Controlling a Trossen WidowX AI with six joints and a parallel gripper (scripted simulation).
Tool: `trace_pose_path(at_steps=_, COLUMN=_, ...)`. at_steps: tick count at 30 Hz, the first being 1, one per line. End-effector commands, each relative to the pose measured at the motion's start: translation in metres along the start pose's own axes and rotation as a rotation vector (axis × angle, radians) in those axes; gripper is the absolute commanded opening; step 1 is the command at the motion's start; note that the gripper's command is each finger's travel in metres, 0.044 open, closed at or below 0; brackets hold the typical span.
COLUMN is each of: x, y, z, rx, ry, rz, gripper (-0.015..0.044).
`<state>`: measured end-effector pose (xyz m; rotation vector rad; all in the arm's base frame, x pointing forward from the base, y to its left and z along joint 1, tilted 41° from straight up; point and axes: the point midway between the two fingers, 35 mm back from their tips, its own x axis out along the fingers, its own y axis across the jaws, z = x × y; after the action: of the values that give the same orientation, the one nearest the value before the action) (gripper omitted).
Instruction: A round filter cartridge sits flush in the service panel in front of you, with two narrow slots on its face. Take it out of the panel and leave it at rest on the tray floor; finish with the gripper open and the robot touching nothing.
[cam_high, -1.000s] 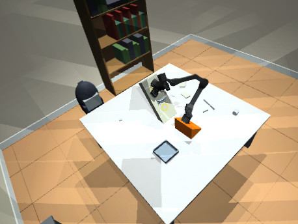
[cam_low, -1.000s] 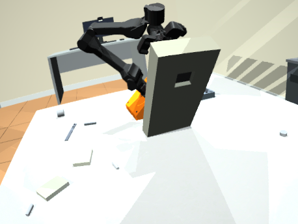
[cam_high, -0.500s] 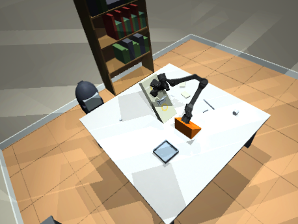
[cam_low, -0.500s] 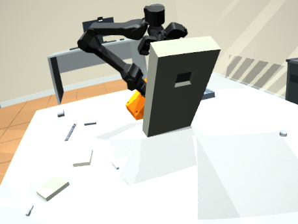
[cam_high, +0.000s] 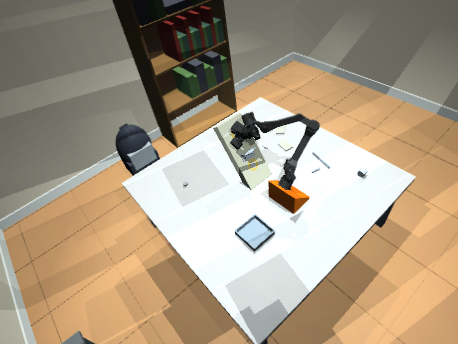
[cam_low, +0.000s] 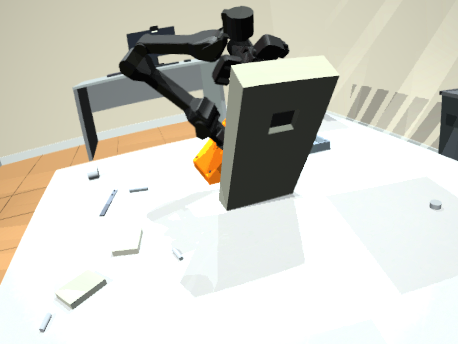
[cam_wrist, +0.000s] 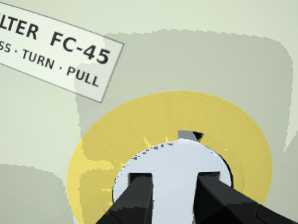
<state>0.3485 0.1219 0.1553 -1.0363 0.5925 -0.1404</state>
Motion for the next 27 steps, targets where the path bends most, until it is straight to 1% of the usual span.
trace_pose_path(at_steps=1, x=0.0007, y=-0.0004, z=-0.0004, rx=0.002, ry=0.001, rz=0.001, gripper=0.0046)
trace_pose_path(at_steps=3, x=0.0007, y=-0.0004, z=-0.0004, rx=0.002, ry=0.001, rz=0.001, gripper=0.0032)
trace_pose_path(at_steps=4, x=0.0007, y=-0.0004, z=-0.0004, rx=0.002, ry=0.001, rz=0.001, gripper=0.0006)
trace_pose_path(at_steps=5, x=0.0007, y=-0.0004, z=-0.0004, rx=0.002, ry=0.001, rz=0.001, gripper=0.0000)
trace_pose_path(at_steps=10, x=0.0025, y=-0.0003, z=-0.0007, rx=0.065, ry=0.002, rz=0.004, gripper=0.0000)
trace_pose_path(at_steps=27, x=0.0060, y=-0.0001, z=-0.0011, rx=0.648, ry=0.005, rz=0.006, gripper=0.0000)
